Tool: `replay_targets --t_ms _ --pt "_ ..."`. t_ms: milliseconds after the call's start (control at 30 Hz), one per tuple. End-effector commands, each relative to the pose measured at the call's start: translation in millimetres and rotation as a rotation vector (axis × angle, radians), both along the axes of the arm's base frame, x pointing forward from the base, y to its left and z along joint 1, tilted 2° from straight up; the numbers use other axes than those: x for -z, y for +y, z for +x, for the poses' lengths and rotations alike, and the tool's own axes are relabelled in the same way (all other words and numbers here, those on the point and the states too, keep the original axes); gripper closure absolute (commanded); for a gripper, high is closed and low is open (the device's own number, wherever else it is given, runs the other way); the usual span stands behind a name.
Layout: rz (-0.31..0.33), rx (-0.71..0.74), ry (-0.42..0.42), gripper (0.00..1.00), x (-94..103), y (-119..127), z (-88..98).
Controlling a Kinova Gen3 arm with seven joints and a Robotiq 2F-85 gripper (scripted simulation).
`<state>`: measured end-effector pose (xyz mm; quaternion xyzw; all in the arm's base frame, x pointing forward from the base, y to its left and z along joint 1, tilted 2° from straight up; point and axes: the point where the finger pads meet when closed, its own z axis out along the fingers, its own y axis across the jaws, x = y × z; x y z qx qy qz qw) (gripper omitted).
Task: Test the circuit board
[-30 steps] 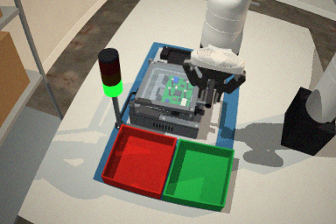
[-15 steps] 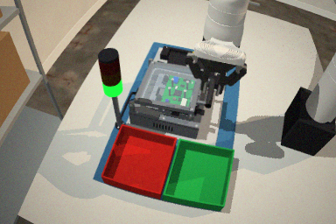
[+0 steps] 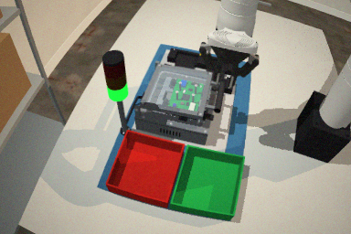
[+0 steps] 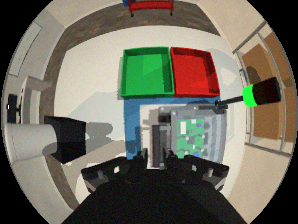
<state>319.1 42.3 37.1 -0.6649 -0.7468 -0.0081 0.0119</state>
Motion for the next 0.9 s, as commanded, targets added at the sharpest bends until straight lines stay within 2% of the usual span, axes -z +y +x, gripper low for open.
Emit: replay_targets --t_ms 0,867 --pt "0.002 -0.007 -0.004 0.74 -0.8 -2.8 -0.1" --pt "0.001 -0.008 -0.004 0.74 19.6 -2.4 -0.5"
